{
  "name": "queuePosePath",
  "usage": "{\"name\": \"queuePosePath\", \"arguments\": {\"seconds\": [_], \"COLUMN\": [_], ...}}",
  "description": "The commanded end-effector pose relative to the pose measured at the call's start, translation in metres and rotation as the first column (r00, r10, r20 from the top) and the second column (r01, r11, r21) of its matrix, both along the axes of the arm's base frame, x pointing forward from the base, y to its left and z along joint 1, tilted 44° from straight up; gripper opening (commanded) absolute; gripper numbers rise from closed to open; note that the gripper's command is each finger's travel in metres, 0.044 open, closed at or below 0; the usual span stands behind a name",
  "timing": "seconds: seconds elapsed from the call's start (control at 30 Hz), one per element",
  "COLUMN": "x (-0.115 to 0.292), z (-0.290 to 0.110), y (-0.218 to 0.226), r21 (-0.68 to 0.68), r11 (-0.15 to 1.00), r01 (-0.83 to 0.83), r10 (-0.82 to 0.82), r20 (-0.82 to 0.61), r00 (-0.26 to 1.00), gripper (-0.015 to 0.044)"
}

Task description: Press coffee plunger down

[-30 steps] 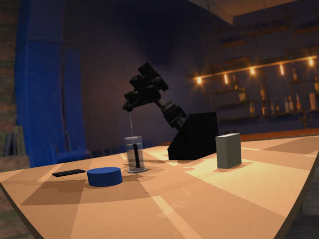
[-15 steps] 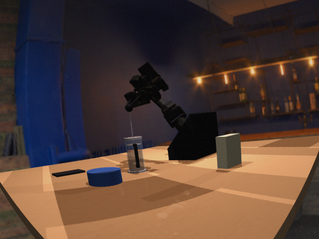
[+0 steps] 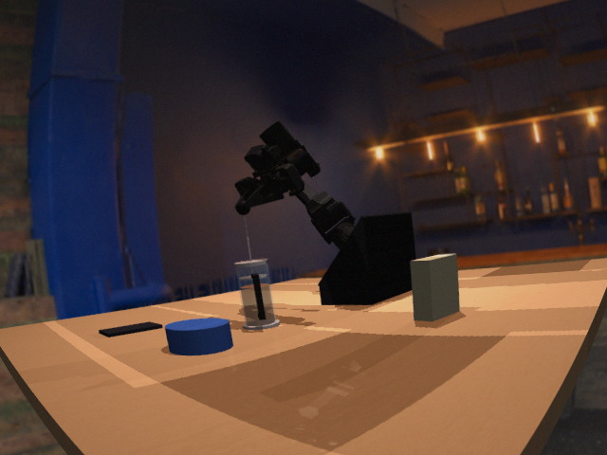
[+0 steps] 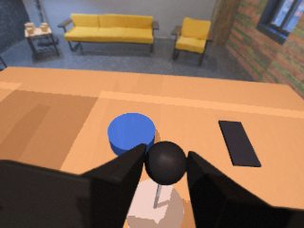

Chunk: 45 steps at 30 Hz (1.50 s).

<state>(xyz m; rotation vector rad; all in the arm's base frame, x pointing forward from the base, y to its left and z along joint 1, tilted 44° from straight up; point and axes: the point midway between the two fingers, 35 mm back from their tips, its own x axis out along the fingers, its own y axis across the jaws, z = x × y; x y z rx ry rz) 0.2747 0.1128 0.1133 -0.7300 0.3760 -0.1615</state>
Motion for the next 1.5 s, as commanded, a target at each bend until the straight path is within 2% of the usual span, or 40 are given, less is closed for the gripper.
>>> {"name": "queuePosePath", "arguments": {"seconds": [0.0, 1.47], "x": [0.000, 0.028], "z": [-0.014, -0.063], "y": [-0.008, -0.048], "r21": [-0.012, -0.019], "r11": [1.000, 1.000], "r01": [0.005, 0.000], "r10": [-0.005, -0.001], "r20": [-0.028, -0.018], "r00": [1.000, 1.000], "gripper": [0.0115, 0.0115]}}
